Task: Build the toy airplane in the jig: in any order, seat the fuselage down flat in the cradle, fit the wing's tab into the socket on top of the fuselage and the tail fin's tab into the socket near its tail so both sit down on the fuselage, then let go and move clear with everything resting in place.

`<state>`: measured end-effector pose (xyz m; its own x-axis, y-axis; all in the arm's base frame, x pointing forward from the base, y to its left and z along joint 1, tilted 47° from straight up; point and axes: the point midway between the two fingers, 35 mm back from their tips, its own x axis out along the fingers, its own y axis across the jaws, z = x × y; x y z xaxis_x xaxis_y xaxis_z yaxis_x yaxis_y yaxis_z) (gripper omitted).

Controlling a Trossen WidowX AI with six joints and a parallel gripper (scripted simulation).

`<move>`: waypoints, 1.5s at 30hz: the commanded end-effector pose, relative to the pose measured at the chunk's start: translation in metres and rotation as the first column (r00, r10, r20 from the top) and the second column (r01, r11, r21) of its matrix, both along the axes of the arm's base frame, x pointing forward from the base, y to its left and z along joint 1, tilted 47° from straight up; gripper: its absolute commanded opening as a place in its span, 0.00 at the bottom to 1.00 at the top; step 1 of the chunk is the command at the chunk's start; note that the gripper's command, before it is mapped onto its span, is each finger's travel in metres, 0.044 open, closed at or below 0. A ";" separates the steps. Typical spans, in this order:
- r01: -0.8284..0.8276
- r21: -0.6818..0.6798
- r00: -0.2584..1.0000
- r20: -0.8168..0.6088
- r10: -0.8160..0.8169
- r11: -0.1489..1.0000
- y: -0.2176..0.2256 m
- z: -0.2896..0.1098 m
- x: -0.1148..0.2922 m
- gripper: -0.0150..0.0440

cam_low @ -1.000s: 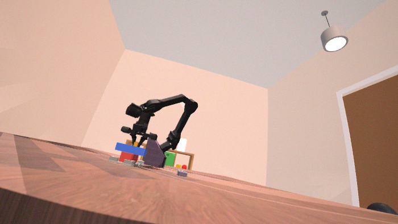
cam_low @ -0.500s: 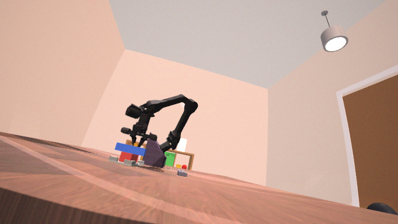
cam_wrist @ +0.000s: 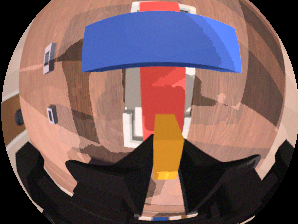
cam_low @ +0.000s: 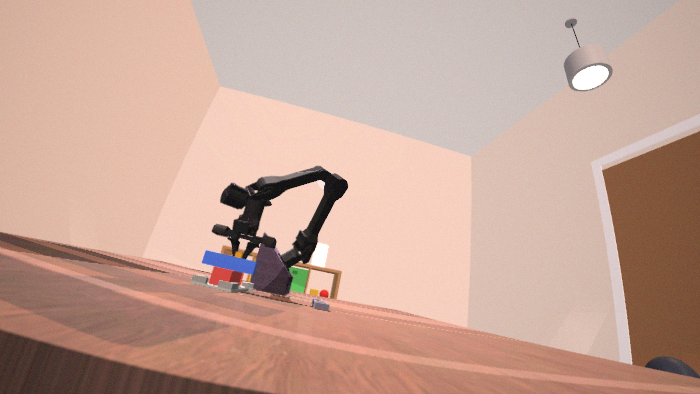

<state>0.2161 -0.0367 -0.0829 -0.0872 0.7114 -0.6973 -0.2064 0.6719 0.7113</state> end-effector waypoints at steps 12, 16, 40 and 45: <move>0.000 0.000 1.000 0.000 0.000 1.000 0.000 0.000 0.000 0.69; 0.000 0.000 1.000 0.000 0.000 1.000 0.000 0.000 0.000 0.69; 0.003 0.000 1.000 -0.005 -0.003 1.000 -0.066 0.063 0.009 0.69; 0.003 0.000 1.000 -0.005 -0.003 1.000 -0.066 0.063 0.009 0.69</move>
<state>0.2248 -0.1009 -0.0213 -0.0888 0.7175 -0.6909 -0.1950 0.6677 0.7185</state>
